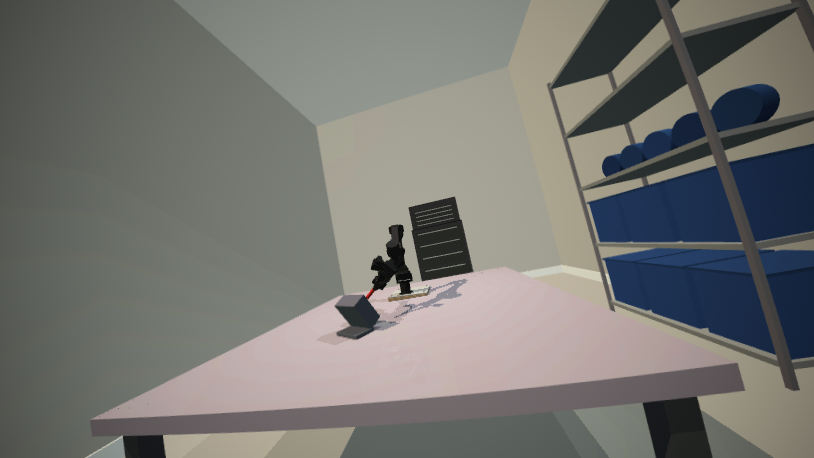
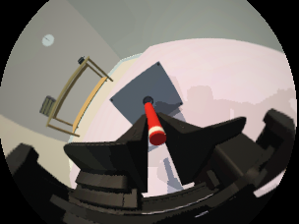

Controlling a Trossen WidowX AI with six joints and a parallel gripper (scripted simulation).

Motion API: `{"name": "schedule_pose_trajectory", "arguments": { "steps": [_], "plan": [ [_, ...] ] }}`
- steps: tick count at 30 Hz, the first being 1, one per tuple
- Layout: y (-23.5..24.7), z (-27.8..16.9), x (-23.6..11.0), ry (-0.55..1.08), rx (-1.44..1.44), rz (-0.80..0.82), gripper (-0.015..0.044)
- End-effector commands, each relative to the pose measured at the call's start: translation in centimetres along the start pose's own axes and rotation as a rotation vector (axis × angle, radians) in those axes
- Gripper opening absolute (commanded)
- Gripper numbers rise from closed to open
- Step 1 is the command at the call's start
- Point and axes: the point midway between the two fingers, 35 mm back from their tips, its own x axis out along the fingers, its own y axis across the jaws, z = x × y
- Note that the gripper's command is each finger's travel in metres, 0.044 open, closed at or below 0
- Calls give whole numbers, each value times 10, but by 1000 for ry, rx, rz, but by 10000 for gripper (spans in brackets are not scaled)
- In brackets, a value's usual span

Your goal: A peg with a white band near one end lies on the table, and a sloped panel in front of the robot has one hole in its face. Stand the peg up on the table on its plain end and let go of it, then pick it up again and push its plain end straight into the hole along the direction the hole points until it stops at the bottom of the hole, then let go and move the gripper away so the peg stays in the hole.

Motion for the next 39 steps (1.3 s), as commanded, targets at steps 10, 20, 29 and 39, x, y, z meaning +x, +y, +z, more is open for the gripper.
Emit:
{"name": "schedule_pose_trajectory", "arguments": {
  "steps": [10,20,29,39],
  "plan": [
    [-2,-1,11,-3,-2,-1,0],
    [-2,-1,25,-4,1,-1,0],
    [-3,0,24,-7,5,-3,0],
    [-3,0,24,-7,5,-3,0]
  ]
}}
